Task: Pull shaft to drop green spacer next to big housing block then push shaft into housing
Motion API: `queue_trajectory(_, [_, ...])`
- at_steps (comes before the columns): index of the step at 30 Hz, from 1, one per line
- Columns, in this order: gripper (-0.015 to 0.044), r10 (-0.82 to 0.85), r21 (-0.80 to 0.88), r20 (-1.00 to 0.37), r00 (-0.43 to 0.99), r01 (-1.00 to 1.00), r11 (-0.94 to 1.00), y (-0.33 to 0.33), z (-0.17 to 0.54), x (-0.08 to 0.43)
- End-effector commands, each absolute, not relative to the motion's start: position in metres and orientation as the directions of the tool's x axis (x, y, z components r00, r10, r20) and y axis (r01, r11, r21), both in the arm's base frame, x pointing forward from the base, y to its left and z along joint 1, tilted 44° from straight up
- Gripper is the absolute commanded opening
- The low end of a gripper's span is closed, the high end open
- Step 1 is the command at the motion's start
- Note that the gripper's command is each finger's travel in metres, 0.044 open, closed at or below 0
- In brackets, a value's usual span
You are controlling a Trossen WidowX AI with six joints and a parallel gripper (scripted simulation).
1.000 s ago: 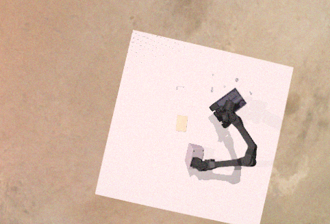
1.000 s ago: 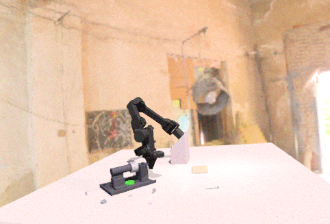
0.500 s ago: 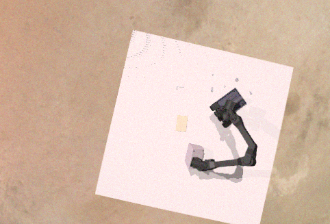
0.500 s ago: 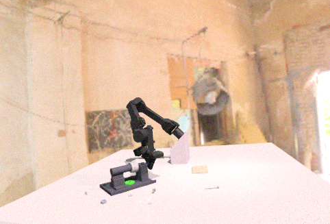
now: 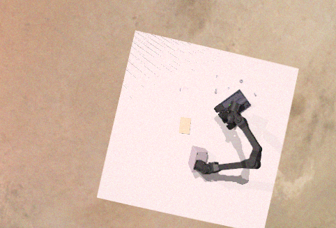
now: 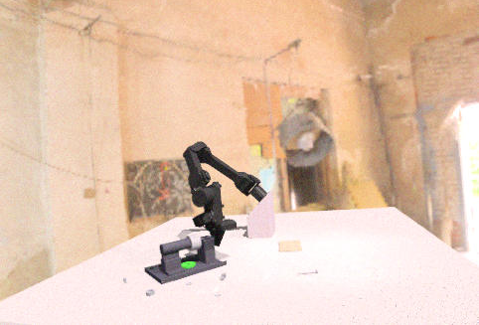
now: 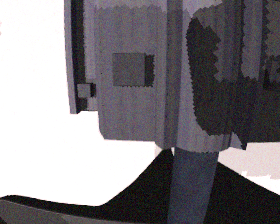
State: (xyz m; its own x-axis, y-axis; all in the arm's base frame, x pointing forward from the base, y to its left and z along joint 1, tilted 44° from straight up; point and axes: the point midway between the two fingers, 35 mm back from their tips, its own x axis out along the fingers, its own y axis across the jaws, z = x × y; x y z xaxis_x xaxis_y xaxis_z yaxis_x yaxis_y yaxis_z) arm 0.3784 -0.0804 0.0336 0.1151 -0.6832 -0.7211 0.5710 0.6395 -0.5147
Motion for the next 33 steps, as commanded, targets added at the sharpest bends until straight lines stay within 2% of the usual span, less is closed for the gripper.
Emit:
queue_trajectory(1, [0.0000, -0.681, -0.509, -0.722, 0.123, 0.572, 0.643, -0.0801, 0.0360, 0.3823])
queue_trajectory(33, [0.0000, -0.681, -0.509, -0.722, 0.123, 0.572, 0.643, -0.0821, 0.0386, 0.3868])
